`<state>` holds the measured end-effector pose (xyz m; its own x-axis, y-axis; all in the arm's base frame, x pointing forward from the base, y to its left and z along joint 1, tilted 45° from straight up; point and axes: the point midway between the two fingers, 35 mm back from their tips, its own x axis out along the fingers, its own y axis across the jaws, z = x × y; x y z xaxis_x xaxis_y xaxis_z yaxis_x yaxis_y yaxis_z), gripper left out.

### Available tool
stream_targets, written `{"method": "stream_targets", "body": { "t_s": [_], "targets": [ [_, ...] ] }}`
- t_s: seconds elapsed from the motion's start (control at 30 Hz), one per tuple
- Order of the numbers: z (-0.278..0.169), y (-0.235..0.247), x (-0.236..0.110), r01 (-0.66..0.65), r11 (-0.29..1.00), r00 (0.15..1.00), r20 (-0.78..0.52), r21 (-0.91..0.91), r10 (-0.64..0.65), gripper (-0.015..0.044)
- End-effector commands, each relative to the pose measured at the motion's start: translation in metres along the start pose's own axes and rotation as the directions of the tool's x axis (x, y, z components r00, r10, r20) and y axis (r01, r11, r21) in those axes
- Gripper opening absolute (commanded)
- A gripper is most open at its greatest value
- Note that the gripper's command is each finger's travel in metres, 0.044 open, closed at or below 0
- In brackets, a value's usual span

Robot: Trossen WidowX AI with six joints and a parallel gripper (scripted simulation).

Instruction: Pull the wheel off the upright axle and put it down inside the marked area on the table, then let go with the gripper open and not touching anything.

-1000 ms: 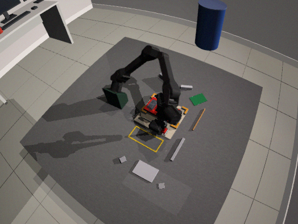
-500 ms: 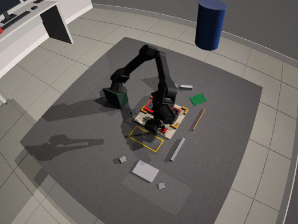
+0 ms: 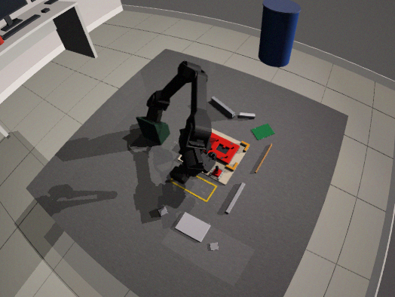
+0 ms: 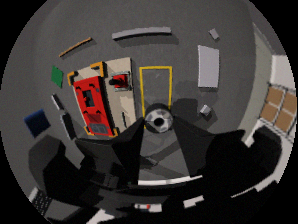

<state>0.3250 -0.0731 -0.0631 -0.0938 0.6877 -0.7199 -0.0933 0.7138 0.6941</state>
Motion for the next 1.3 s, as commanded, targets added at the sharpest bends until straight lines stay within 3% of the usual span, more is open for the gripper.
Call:
{"method": "stream_targets", "body": {
  "t_s": [0.0,0.43,0.8,1.0,1.27],
  "targets": [
    [-0.008,-0.008,0.002,-0.002,1.000,1.000,-0.008,-0.006,0.002,0.0000],
    [-0.007,-0.008,0.029,-0.002,1.000,1.000,-0.007,-0.007,0.002,0.0000],
    [-0.008,-0.006,0.102,-0.006,1.000,1.000,-0.007,-0.007,0.006,0.0000],
    [-0.009,-0.006,0.107,-0.007,1.000,1.000,-0.007,-0.007,0.006,0.0000],
    [-0.009,-0.007,0.103,-0.003,1.000,1.000,-0.011,-0.012,0.003,0.0210]
  ]
}}
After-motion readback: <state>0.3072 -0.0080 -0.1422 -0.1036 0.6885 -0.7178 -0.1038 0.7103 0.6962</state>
